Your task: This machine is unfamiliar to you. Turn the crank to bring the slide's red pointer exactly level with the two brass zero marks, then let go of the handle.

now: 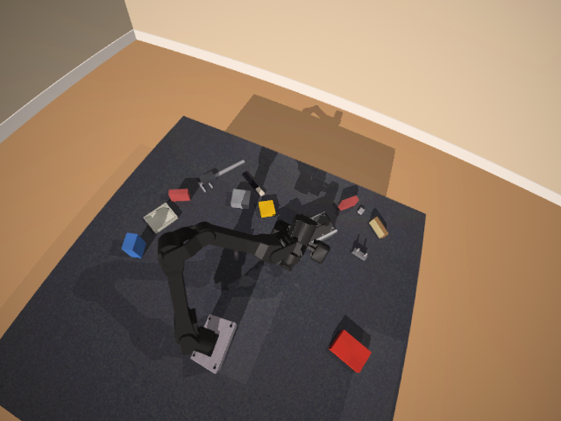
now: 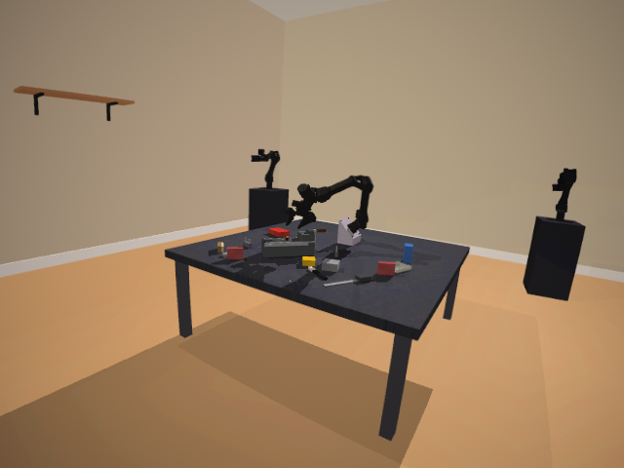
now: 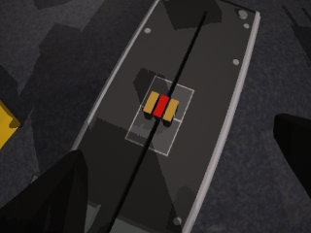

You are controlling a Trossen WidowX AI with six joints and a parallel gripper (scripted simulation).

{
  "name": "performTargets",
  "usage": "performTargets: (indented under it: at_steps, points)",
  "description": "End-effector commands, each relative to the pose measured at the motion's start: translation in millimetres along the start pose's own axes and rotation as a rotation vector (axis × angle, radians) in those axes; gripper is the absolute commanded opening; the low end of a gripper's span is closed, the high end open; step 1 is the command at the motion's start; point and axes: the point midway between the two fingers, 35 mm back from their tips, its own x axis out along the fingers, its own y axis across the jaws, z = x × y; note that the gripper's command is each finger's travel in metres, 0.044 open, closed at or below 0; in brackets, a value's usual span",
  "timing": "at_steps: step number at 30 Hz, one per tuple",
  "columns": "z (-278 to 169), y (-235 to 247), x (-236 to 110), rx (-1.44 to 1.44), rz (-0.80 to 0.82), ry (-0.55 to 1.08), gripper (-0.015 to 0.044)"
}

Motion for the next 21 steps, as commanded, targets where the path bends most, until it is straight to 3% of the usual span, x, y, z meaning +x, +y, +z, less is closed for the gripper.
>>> performTargets:
  at_steps: [1,14,21]
  points:
    - [0.1,-0.1,-0.1,0.000,0.000,0.000,0.0335]
    - [0.1,-0.1,-0.1,0.000,0.000,0.000,0.0000]
    - [0.1,-0.1,-0.1,0.000,0.000,0.000,0.0000]
